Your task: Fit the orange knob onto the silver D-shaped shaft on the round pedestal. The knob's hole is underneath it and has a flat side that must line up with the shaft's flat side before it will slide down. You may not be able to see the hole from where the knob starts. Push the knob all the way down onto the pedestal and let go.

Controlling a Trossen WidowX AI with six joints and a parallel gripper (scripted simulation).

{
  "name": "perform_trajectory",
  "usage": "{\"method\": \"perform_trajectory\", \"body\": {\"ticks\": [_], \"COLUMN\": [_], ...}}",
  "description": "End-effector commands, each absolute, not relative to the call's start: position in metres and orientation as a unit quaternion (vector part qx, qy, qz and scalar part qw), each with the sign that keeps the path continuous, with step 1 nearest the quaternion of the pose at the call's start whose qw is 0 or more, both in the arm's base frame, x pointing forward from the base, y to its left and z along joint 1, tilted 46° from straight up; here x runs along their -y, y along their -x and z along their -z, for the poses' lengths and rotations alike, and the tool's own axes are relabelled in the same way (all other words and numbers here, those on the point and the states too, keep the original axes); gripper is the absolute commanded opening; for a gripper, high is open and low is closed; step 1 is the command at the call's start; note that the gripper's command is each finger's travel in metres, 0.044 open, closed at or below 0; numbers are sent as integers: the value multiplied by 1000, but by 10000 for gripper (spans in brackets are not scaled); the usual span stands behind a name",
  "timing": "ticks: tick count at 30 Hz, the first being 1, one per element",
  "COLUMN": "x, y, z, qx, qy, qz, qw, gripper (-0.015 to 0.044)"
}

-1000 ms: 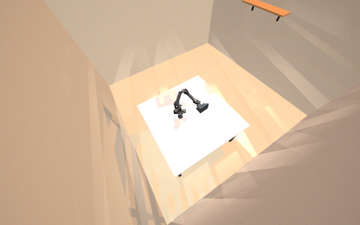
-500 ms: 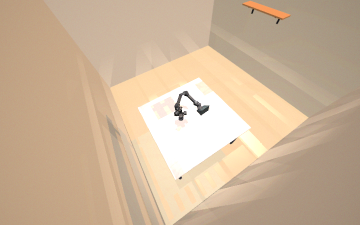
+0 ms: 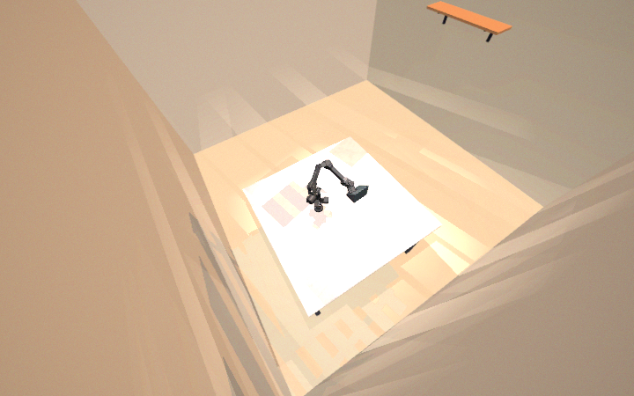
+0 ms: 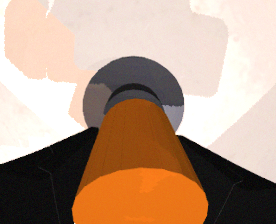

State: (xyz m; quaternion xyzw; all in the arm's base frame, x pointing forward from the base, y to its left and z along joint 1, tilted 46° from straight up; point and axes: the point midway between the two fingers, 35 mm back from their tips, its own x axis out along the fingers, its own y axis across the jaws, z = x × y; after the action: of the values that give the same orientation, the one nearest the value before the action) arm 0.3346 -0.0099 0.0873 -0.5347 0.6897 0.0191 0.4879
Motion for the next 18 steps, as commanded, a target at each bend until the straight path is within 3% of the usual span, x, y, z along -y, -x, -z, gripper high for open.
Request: {"method": "perform_trajectory", "body": {"ticks": [1,18], "x": [10,9], "y": [-334,-334], "z": [-87,-88], "qx": [-689,-689], "qy": [531,531], "qz": [-15,-15], "qw": [493,493], "gripper": [0,0]}}
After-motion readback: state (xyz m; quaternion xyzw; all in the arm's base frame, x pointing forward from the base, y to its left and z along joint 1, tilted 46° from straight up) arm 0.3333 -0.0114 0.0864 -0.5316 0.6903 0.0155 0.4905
